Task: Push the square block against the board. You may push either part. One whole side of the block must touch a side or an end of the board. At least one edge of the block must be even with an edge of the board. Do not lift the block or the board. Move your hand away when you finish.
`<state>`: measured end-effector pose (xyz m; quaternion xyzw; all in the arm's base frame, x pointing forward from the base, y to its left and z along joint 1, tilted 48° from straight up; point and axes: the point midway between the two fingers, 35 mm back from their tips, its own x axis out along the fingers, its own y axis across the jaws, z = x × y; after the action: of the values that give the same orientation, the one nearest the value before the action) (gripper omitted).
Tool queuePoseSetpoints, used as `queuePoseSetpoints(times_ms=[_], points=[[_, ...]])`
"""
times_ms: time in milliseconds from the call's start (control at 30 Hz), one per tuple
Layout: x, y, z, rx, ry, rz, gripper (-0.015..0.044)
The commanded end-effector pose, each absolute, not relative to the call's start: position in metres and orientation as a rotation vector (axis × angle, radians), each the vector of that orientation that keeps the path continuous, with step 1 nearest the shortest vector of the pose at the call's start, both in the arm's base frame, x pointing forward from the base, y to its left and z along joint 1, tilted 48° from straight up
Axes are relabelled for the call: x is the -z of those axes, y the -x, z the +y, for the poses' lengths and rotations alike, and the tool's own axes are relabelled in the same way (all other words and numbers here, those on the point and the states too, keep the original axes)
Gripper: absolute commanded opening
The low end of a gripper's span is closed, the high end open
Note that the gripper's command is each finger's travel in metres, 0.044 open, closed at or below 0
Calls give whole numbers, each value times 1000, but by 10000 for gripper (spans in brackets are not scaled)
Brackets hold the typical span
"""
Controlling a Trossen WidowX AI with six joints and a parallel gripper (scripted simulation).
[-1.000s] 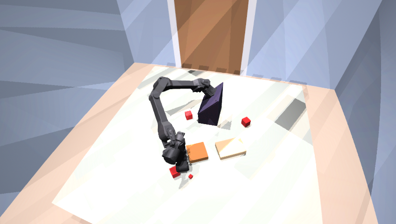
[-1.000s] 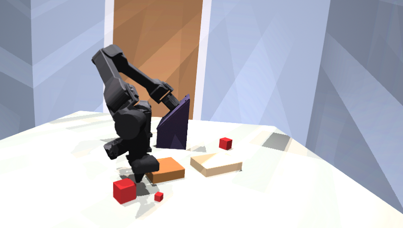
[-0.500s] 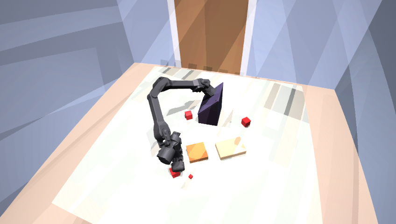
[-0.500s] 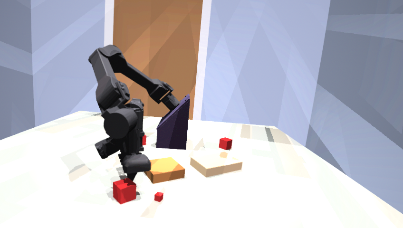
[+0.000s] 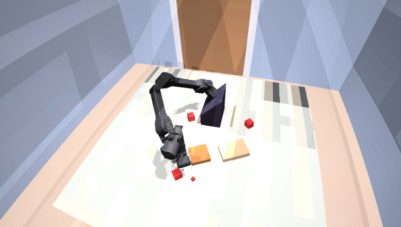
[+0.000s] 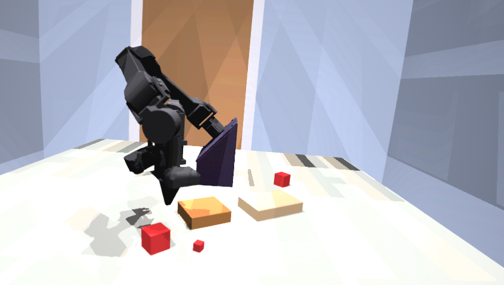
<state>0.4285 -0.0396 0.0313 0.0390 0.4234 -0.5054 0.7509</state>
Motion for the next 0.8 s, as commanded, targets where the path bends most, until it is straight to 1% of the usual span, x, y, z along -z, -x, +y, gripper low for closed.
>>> queuePoseSetpoints(times_ms=[0,767], points=[[-30,-419,-36,1044,11,986,0],[-14,-348,-31,597,658,1351,0]])
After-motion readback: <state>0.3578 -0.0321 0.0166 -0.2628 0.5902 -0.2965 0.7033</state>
